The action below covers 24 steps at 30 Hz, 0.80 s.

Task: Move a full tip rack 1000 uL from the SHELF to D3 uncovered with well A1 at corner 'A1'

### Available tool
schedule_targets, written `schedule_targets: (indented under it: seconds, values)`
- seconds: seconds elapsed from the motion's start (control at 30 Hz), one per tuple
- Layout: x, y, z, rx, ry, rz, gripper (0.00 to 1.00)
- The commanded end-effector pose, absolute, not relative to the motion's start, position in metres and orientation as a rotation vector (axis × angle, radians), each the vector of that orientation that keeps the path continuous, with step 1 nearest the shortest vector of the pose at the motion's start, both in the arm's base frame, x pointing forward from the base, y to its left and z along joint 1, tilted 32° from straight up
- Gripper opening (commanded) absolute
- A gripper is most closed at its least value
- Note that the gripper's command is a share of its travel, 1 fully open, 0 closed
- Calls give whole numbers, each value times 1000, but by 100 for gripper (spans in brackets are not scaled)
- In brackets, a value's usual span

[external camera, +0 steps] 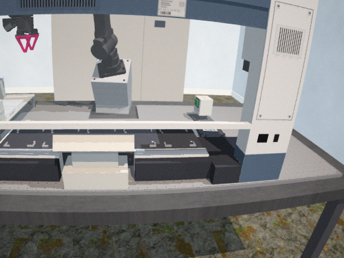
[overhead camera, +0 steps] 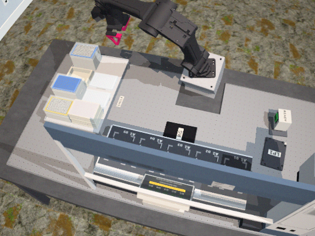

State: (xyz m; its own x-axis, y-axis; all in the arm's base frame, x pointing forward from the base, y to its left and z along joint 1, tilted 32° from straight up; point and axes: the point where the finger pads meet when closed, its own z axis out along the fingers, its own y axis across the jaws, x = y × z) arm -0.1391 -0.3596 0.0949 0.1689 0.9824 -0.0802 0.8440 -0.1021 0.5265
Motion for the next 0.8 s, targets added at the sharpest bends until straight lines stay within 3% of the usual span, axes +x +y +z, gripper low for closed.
schedule_targets:
  seconds: [0.0, 0.77]
  values:
    - [-151, -391, 113, 1995, 1720, 334, 100]
    - [-167, -491, 122, 1996, 1715, 352, 100]
